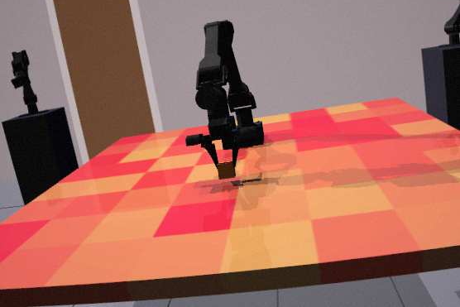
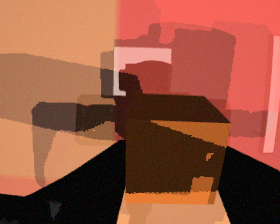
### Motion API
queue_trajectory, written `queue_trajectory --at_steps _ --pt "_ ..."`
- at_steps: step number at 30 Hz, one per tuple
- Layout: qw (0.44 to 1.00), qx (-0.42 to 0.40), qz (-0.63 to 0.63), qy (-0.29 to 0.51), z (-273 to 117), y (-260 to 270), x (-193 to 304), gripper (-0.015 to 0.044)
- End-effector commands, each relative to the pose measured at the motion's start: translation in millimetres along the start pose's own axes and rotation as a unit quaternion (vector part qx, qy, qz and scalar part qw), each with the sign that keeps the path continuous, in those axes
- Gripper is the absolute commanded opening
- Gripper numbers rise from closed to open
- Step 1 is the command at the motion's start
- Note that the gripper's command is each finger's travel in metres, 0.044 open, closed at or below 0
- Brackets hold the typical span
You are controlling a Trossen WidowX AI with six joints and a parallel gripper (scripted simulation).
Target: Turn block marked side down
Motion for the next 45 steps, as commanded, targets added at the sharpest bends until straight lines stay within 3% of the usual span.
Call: queue_trajectory --at_steps 1,18,26,45 --pt "0.999 -0.005 -0.003 -0.036 -3.9 0.0 2.3 0.0000" --pt "0.988 -0.015 -0.003 -0.153 -3.5 -1.7 23.5 0.0000" --pt "0.987 -0.015 -0.003 -0.159 -3.1 -1.8 24.5 0.0000" --pt "0.955 -0.029 0.000 -0.294 37.2 -3.5 34.6 0.0000"
Point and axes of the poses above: the point midway between the two fingers, 35 mm back from their tips, its own z axis out along the fingers, its own y axis across the jaws, x = y × z, the point moved 6 cm from there along -z, back along the fingers, and after that the axes turned 5 degrees about z, right-handed, at the moved point
